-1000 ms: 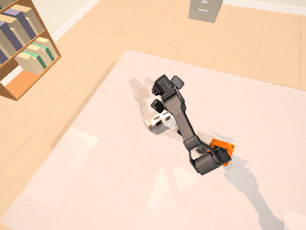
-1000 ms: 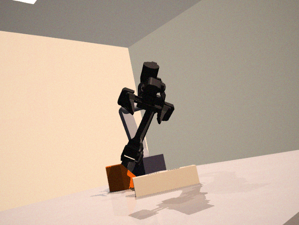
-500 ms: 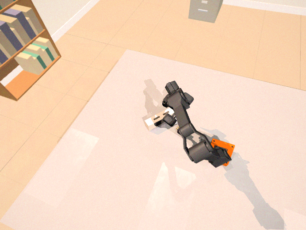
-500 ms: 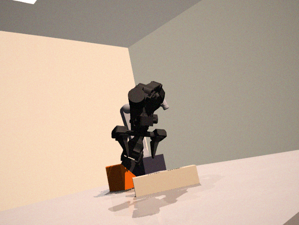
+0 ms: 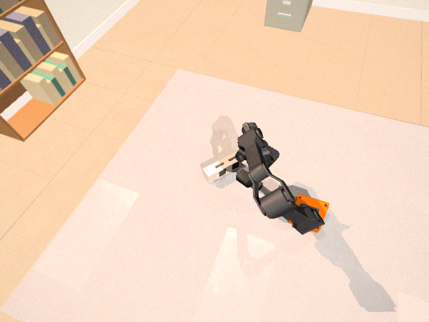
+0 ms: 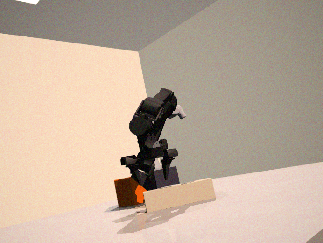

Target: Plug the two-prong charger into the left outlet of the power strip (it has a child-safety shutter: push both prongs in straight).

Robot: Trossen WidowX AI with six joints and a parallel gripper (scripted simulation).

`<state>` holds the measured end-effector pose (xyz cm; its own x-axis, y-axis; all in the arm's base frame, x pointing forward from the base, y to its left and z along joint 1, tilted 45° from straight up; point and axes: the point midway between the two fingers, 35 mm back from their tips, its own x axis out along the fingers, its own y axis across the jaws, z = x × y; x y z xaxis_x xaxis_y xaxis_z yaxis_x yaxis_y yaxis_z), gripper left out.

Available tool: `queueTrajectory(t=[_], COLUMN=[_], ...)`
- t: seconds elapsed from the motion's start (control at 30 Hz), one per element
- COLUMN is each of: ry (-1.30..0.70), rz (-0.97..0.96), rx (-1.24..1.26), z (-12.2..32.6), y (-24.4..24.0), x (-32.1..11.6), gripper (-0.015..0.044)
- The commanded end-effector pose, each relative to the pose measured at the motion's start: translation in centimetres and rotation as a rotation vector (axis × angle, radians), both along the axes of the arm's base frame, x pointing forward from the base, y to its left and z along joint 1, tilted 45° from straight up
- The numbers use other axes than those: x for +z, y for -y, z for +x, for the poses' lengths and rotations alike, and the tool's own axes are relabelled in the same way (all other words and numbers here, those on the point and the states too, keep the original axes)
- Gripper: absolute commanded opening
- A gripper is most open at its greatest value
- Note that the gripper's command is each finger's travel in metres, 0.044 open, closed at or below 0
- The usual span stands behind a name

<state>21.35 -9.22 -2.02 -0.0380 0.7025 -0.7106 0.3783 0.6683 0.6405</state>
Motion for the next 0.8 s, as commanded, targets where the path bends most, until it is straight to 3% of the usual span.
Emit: queueTrajectory(t=[0.0, 0.77], ry=[-0.004, -0.003], rz=[0.015, 0.015], rx=[0.002, 0.002], z=[-0.1, 0.1], y=[-0.4, -2.6], x=[-0.1, -2.6], gripper=[0.0440, 0.0440])
